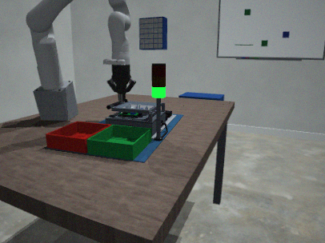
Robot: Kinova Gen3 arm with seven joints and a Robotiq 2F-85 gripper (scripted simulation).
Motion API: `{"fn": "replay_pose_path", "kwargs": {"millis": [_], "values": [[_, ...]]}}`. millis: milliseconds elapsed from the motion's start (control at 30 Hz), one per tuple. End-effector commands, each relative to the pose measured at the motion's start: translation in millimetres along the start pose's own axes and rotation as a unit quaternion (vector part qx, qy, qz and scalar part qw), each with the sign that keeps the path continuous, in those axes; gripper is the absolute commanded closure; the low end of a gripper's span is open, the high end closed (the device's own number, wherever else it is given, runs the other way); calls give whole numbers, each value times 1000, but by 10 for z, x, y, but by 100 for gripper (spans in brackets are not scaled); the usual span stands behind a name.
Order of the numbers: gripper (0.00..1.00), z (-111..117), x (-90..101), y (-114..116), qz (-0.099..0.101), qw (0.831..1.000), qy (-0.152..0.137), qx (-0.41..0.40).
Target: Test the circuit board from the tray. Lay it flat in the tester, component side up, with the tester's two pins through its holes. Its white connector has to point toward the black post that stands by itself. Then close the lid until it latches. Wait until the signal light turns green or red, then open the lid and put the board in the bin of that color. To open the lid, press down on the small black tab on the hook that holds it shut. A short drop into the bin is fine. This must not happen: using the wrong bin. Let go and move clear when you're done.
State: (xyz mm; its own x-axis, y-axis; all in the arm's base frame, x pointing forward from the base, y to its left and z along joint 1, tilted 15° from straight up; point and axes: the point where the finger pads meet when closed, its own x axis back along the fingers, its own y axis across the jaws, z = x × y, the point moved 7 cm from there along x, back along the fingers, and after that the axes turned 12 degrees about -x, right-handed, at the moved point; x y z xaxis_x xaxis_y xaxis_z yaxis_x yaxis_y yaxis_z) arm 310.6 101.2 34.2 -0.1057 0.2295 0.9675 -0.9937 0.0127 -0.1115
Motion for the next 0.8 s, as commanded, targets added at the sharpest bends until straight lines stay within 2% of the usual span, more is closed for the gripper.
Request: {"fn": "replay_pose_path", "kwargs": {"millis": [0,767], "values": [[100,-1,-5,-6,1,1000,0,0],[100,-1,-29,-6,1,1000,0,0]]}}
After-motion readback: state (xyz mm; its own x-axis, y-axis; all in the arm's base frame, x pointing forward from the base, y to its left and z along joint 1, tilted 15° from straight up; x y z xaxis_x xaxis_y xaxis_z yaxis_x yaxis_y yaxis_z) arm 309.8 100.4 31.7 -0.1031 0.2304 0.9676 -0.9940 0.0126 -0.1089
